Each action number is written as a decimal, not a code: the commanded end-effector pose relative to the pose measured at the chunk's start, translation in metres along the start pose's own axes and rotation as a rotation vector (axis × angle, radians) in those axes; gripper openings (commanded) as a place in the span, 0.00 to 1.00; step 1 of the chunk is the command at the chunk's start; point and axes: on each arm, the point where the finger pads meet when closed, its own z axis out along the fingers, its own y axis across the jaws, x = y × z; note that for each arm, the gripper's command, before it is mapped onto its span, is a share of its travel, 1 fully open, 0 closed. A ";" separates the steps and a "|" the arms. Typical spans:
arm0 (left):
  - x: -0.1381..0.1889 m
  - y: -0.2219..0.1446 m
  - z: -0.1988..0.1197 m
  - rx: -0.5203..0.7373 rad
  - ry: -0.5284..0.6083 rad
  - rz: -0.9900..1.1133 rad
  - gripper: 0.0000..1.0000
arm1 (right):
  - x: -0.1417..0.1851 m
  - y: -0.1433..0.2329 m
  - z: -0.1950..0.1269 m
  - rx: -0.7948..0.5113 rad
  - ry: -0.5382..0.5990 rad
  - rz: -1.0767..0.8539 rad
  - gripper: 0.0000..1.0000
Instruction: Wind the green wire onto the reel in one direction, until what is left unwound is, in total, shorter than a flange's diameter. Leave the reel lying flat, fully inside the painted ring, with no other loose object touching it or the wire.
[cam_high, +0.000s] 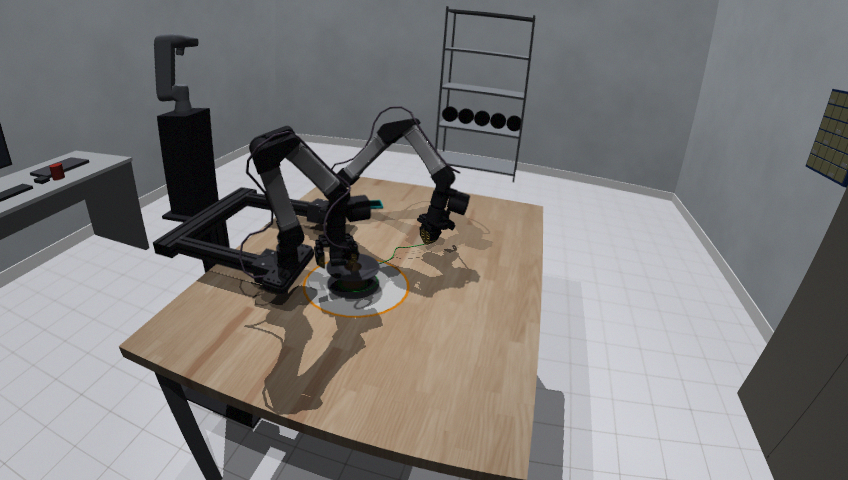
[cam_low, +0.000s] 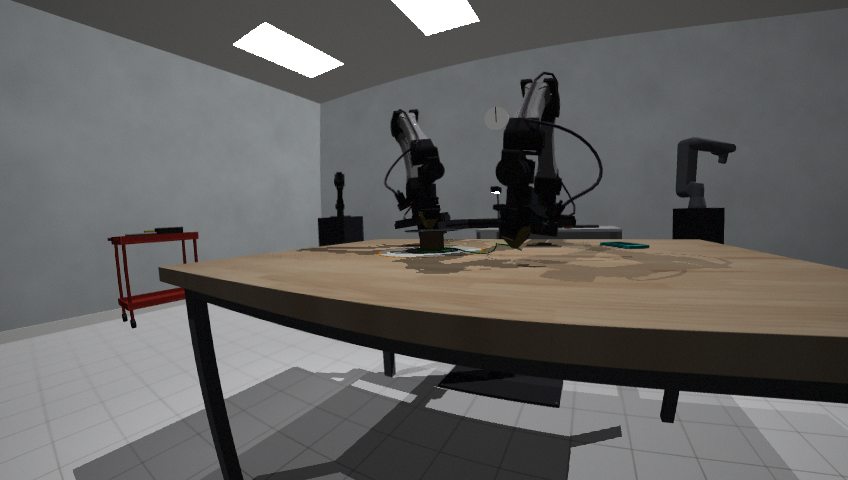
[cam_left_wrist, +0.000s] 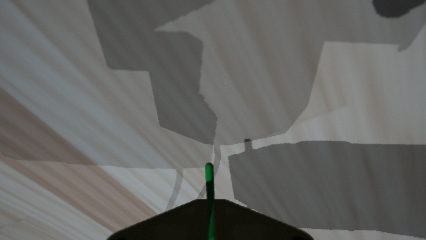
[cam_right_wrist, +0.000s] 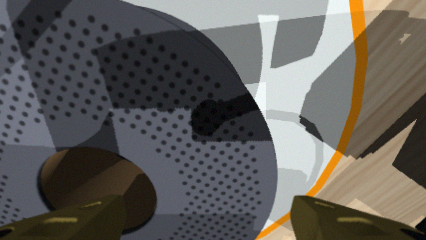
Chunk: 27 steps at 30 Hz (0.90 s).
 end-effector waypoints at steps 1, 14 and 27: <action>0.000 -0.012 -0.027 0.060 -0.040 0.008 0.00 | 0.001 0.002 0.013 -0.015 -0.011 0.011 0.81; -0.001 -0.014 -0.030 0.059 -0.046 0.010 0.00 | 0.002 0.008 0.021 -0.015 -0.011 0.011 0.81; -0.009 -0.016 -0.033 0.059 -0.059 0.011 0.00 | 0.002 0.008 0.018 -0.015 -0.011 0.011 0.66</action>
